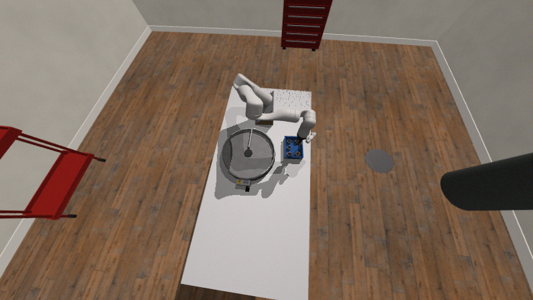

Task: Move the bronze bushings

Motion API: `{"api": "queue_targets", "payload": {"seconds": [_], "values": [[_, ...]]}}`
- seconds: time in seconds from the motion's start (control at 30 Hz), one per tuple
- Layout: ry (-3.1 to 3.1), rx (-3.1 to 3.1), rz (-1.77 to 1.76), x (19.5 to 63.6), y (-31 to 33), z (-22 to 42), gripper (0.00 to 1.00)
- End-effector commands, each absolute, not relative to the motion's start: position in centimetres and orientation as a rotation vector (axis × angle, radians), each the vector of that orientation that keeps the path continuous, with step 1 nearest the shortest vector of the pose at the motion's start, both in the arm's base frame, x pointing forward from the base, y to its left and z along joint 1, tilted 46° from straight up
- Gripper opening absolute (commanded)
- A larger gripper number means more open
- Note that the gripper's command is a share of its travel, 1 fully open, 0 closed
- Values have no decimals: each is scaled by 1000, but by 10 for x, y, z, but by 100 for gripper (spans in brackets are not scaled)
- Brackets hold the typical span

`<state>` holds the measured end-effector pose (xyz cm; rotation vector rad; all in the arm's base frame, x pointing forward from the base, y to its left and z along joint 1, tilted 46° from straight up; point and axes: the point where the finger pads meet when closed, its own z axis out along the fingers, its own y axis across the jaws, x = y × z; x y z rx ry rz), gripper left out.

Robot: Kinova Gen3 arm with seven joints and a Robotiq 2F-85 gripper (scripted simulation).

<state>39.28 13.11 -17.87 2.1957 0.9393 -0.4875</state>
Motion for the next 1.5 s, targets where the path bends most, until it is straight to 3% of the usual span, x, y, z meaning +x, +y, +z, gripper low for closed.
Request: {"api": "queue_targets", "payload": {"seconds": [0.0, 0.97, 1.47], "values": [[940, 2197, -485, 393, 131, -177, 0], [940, 2197, -485, 384, 79, -122, 0], [940, 2197, -485, 370, 2, -41, 0]]}}
